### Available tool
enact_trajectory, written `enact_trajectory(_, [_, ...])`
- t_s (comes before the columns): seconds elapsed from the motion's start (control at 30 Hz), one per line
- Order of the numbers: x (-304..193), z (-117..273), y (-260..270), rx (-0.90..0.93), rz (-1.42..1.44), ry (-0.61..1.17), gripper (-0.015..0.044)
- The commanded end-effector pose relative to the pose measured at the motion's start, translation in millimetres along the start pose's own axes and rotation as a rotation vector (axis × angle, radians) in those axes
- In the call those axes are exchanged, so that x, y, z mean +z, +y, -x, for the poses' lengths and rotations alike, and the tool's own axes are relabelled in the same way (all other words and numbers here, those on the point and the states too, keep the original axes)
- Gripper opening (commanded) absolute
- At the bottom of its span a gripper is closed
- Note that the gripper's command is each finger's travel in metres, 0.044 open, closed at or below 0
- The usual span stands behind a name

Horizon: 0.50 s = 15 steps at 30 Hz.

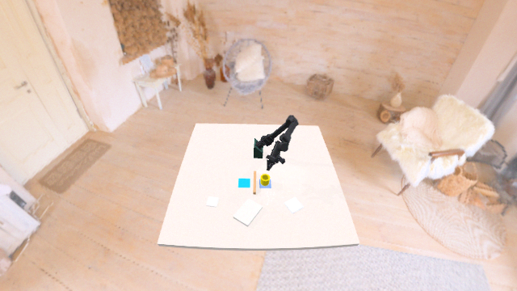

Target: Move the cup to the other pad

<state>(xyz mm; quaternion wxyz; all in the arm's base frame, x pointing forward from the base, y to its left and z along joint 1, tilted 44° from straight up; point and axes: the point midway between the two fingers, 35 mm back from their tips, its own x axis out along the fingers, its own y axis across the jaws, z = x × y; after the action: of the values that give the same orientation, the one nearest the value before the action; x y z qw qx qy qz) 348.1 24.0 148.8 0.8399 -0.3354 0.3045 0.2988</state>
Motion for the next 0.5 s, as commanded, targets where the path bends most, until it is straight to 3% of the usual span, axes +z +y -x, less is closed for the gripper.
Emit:
enact_trajectory(0.0, [-35.4, -32.8, 65.7, 0.625, 0.362, -0.109, 0.0167])
enact_trajectory(0.13, [-39.4, -34.1, 81.4, 0.788, 0.423, -0.255, 0.0167])
enact_trajectory(0.47, [-36.6, -30.0, 85.7, 0.796, 0.426, -0.266, 0.0167])
